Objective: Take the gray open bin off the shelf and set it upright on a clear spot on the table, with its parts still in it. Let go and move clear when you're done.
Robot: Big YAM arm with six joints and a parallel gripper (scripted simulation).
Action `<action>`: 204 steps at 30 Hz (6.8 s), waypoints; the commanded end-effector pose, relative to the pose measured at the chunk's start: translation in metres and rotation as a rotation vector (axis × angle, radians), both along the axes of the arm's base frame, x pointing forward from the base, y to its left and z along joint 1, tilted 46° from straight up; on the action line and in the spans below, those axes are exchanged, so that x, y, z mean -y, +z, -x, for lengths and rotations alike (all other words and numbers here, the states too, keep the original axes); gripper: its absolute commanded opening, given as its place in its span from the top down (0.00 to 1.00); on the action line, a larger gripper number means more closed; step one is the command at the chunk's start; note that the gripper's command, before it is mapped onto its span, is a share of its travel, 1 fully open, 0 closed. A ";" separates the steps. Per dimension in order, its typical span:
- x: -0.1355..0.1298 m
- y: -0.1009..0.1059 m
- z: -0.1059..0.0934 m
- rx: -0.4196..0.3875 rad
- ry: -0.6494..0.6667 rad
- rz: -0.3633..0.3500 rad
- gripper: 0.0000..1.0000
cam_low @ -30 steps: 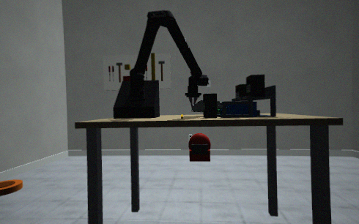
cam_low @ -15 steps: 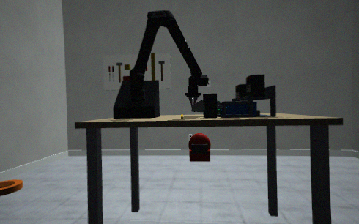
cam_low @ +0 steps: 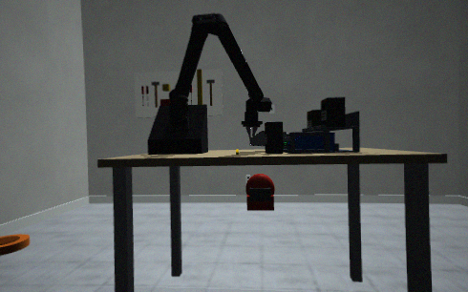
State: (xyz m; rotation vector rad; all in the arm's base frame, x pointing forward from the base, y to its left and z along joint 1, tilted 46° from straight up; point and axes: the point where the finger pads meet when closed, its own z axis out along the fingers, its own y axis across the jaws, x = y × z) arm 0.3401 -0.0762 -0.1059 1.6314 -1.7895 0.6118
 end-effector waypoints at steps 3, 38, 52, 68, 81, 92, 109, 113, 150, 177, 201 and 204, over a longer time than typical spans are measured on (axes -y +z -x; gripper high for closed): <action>-0.013 0.012 -0.019 0.067 0.023 -0.008 1.00; -0.013 0.012 -0.013 0.065 0.023 -0.008 1.00; -0.013 0.012 -0.013 0.065 0.023 -0.008 1.00; -0.013 0.012 -0.013 0.065 0.023 -0.008 1.00; -0.013 0.012 -0.013 0.065 0.023 -0.008 1.00; -0.013 0.012 -0.013 0.065 0.023 -0.008 1.00; -0.013 0.012 -0.013 0.064 0.023 -0.008 1.00; -0.013 0.011 -0.010 0.061 0.023 -0.007 1.00; -0.015 0.012 0.004 0.064 0.021 -0.008 1.00; -0.017 0.013 0.017 0.068 0.020 -0.009 1.00; -0.017 0.013 0.022 0.064 0.022 -0.009 1.00; -0.017 0.013 0.022 0.064 0.022 -0.009 1.00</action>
